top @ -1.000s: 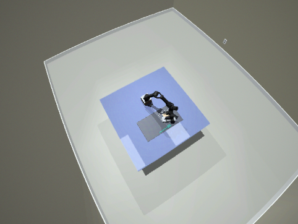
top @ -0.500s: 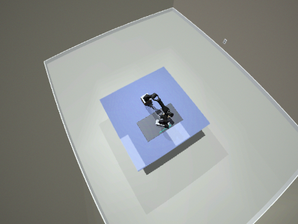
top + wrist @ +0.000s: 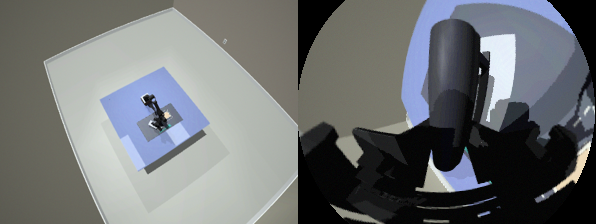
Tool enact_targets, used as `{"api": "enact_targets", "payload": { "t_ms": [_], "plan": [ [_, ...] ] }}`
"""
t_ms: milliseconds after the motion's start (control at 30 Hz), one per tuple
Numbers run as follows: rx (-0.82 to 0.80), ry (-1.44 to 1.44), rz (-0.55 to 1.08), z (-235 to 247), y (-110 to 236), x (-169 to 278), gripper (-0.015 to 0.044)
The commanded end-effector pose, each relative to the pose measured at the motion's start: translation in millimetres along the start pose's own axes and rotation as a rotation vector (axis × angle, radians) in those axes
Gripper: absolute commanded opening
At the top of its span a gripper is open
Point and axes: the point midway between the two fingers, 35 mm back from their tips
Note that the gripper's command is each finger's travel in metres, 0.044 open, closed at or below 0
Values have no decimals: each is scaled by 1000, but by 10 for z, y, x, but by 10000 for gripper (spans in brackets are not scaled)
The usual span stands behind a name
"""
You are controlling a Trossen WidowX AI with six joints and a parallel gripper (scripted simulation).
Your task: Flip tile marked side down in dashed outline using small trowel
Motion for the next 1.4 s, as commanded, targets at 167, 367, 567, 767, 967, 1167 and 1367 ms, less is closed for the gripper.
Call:
{"api": "enact_targets", "payload": {
  "t_ms": [167,367,567,767,967,1167,1367],
  "plan": [
    [-33,-148,-136,410,-314,-521,0],
    [-47,-238,-226,614,-505,-899,0],
    [-64,-327,-316,794,-661,-1302,0],
    [-72,-365,-353,858,-715,-1471,0],
    [-72,-365,-353,818,-755,-1470,0],
    [-72,-365,-353,748,-822,-1471,0],
    [-72,-365,-354,676,-888,-1473,0]
  ]
}}
Point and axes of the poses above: the point midway between the two fingers, 35 mm back from their tips, its own y axis back along the fingers, its own z axis across the jaws, x = y × z, and after that the axes turned 5 degrees about -y, right-handed
